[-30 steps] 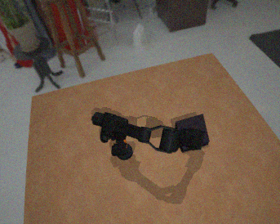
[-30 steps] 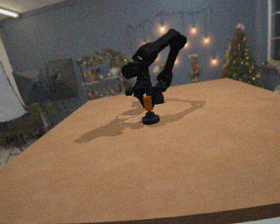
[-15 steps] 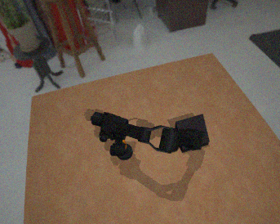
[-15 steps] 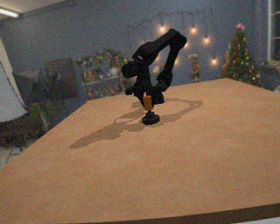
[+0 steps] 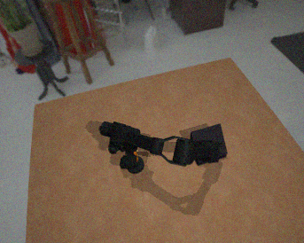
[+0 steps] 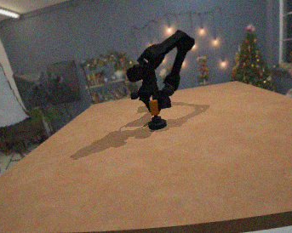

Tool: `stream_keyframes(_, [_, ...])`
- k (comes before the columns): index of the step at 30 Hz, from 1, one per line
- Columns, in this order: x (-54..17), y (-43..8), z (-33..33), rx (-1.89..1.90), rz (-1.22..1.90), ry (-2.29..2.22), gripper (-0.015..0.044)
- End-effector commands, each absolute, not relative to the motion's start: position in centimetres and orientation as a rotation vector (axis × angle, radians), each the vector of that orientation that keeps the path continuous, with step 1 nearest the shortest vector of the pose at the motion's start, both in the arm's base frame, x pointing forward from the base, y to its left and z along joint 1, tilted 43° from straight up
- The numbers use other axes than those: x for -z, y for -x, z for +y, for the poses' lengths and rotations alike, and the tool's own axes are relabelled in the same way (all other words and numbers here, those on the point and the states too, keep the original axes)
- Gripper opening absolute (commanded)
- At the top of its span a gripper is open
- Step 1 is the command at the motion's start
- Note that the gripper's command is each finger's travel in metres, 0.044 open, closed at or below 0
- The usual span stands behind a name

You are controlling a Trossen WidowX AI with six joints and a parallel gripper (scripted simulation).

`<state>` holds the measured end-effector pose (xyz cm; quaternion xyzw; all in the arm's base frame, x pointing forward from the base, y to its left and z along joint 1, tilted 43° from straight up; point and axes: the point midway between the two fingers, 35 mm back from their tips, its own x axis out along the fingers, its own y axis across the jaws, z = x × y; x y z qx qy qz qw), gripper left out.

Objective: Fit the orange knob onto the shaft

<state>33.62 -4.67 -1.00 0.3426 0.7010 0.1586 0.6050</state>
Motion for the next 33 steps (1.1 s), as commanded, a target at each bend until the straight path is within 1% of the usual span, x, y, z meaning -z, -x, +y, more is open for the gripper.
stream_keyframes(1, [0.63, -33.65, -4.81, -0.363, 1.618, -0.79, 0.0])
stream_keyframes(33, [0.61, -33.71, -4.85, -0.363, 1.618, -0.79, 0.0])
